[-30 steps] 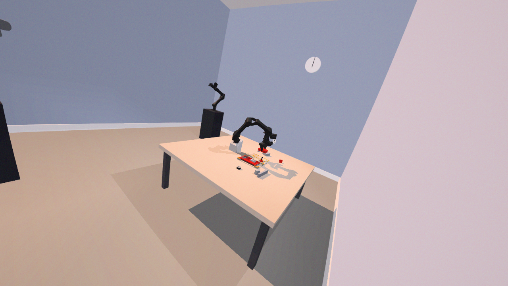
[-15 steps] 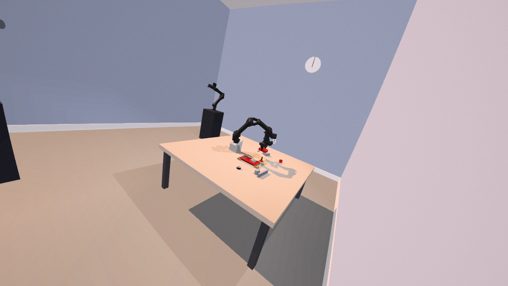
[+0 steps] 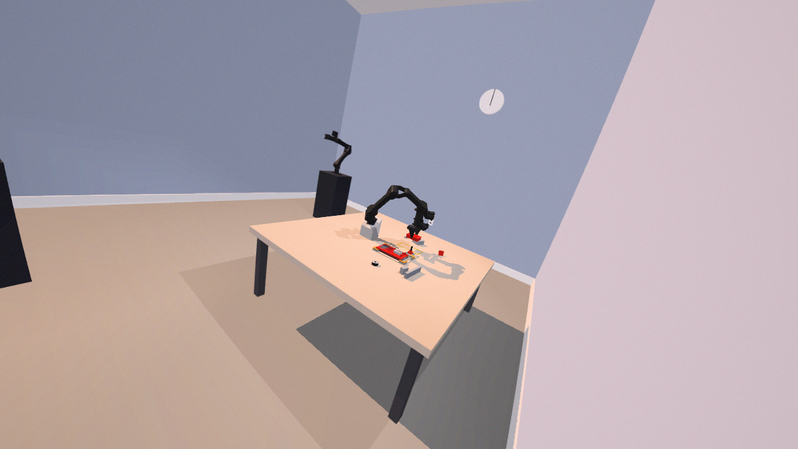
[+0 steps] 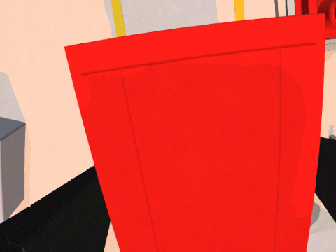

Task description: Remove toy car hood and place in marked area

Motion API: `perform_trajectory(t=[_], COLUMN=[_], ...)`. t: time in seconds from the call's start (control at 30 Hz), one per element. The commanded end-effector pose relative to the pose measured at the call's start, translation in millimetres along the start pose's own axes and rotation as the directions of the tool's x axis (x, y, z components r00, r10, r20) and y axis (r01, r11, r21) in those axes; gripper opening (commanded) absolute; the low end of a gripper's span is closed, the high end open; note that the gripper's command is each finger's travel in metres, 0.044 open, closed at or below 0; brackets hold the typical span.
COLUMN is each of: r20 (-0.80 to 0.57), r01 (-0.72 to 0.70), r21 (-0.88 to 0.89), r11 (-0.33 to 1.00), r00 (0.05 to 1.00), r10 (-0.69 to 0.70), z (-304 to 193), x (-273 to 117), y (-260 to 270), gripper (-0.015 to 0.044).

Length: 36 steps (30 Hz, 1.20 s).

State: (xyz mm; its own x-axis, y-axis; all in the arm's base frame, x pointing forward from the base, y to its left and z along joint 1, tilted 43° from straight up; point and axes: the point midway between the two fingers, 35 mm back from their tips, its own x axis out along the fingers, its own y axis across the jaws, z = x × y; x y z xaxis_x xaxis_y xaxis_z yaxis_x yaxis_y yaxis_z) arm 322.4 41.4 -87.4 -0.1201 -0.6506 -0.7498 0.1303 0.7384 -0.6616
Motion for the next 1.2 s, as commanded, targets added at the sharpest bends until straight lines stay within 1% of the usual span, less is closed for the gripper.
perform_trajectory(t=[0.0, 1.17], r20=[-0.003, -0.003], r01=[0.006, 0.007], r21=[-0.008, -0.008], r11=[1.0, 1.0], r00=[1.0, 1.0], r10=[-0.006, -0.007], z=[-2, -2], x=[6, 37], y=[0, -1], gripper=[0.0, 0.0])
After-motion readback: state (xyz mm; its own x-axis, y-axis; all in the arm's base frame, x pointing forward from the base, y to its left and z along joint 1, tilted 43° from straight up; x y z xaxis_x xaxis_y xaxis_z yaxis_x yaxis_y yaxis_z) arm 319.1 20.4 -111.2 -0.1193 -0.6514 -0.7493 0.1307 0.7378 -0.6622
